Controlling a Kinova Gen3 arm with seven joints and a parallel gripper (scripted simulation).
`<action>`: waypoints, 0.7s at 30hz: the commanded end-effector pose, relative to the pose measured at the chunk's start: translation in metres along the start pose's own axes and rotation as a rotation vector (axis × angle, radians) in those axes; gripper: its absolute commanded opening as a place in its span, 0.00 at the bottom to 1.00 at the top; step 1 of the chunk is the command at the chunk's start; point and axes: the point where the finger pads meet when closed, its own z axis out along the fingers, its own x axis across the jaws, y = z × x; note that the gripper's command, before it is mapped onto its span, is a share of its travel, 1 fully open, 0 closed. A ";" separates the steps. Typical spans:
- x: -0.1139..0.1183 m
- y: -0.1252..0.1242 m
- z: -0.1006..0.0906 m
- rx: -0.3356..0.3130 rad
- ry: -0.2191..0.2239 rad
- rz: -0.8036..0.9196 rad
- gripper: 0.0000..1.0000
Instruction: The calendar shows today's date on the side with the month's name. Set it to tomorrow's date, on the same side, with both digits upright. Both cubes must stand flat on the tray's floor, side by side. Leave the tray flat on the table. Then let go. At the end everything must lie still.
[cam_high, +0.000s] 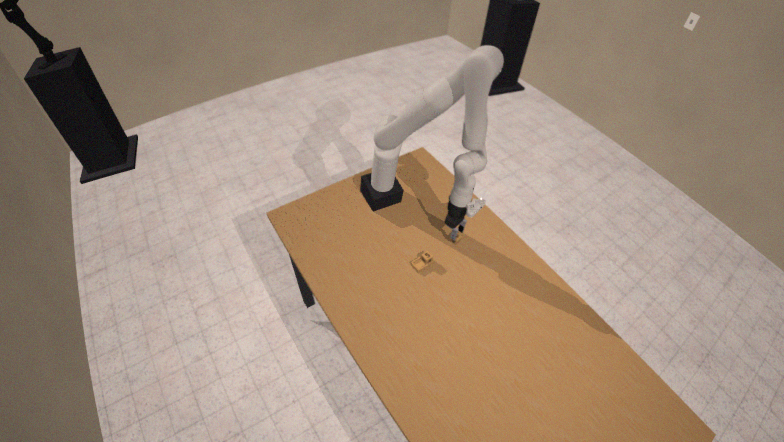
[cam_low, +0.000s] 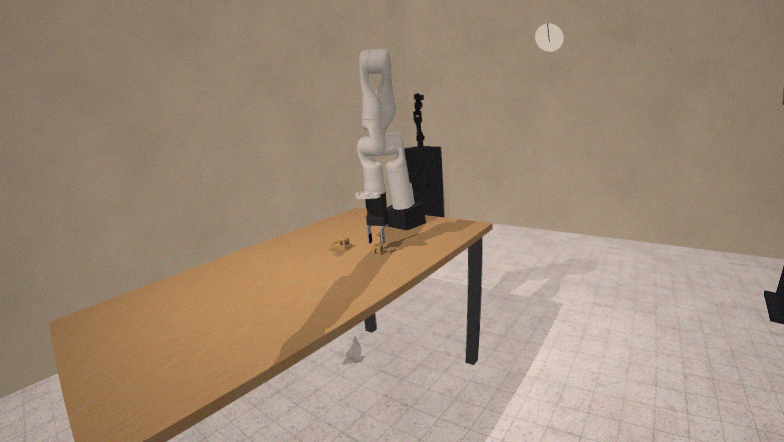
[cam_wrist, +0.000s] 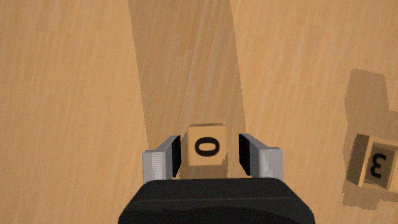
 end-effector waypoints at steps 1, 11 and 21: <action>0.000 0.001 0.000 0.000 0.001 -0.010 0.90; -0.001 0.000 0.000 0.001 0.001 -0.010 0.90; -0.001 0.000 0.000 0.001 0.001 -0.010 0.90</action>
